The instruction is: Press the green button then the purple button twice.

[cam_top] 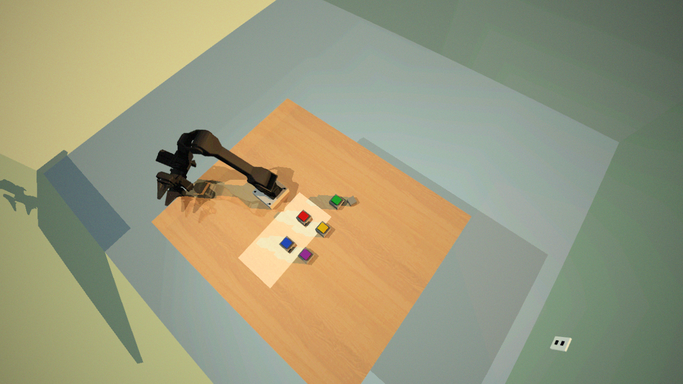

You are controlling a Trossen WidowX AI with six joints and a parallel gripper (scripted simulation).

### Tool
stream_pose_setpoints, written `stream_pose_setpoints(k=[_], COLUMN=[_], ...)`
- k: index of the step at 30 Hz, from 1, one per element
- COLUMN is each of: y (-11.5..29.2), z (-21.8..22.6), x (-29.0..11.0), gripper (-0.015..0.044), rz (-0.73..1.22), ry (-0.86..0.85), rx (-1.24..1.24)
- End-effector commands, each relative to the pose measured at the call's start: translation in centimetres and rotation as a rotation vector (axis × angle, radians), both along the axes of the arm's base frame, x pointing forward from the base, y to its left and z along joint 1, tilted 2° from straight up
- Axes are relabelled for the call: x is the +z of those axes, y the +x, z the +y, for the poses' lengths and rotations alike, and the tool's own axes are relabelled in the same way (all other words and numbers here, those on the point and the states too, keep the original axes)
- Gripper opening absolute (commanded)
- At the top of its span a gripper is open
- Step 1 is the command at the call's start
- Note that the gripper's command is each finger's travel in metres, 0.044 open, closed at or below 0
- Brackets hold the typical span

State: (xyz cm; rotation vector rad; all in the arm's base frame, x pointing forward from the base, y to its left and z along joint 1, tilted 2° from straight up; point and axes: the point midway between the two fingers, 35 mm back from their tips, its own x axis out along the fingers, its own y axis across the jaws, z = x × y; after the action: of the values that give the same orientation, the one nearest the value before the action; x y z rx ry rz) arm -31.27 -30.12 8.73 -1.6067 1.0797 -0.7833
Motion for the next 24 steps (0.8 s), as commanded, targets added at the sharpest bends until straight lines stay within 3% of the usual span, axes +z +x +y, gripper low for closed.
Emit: stream_pose_setpoints(k=[1, 3, 13, 24], y=[0.2, 2.2, 15.7, 32.9], z=[-0.3, -2.2, -11.0, -13.4], x=[0.0, 0.0, 0.1, 0.1], gripper=[0.0400, 0.0400, 0.0400, 0.0400], rz=[0.003, 0.018, -0.271, -0.452], ry=[0.003, 0.033, 0.407, 0.898], rx=[0.005, 0.048, 0.282, 0.426])
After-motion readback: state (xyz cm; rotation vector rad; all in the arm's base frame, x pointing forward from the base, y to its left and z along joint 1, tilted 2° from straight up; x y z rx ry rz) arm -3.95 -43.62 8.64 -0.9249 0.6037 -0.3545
